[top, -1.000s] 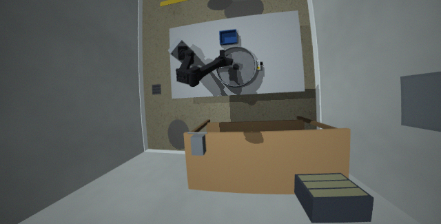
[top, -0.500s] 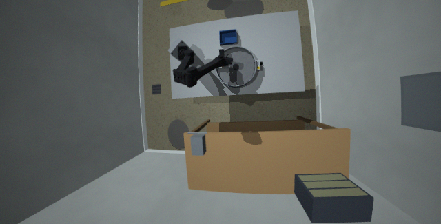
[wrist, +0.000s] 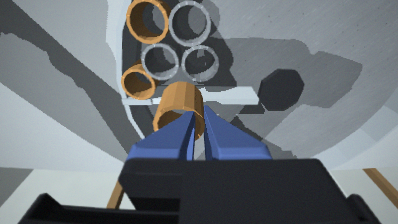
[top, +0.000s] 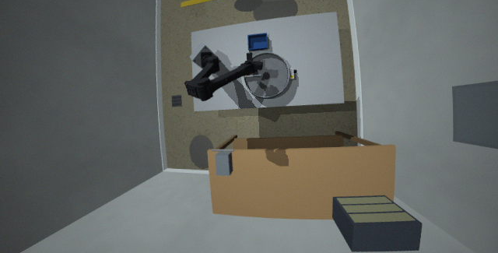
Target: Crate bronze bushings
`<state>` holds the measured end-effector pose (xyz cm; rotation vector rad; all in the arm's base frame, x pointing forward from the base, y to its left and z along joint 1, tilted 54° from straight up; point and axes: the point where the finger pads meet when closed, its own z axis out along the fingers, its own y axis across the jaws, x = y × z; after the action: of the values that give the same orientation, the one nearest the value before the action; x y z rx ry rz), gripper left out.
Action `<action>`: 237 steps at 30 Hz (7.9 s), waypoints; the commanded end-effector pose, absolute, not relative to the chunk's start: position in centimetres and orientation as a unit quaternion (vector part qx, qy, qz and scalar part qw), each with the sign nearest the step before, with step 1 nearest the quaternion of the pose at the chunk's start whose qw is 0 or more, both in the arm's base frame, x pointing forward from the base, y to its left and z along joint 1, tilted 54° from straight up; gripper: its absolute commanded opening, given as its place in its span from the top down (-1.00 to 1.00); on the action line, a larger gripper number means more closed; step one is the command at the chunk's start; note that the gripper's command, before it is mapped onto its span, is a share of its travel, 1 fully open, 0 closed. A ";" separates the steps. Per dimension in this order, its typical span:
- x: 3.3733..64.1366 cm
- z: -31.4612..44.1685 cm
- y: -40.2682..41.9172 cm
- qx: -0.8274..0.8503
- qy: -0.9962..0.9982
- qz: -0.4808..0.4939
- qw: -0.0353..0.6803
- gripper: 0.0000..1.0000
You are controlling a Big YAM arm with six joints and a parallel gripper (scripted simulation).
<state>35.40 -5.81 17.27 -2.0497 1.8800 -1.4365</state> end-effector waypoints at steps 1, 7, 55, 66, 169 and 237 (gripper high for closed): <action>35.5 17.3 -5.9 -0.649 0.610 -0.455 0.004 1.00; 35.5 17.7 -5.8 -0.647 0.610 -0.458 0.009 1.00; 37.8 15.9 -0.9 -0.647 0.606 -0.463 0.022 1.00; 40.0 11.6 6.4 -0.654 0.603 -0.457 0.013 1.00; 50.2 -0.5 19.1 -0.654 0.602 -0.458 0.022 1.00; 53.4 -3.1 15.8 -0.647 0.609 -0.459 0.016 1.00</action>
<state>52.27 15.42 -4.02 -2.0339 1.9104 -1.4292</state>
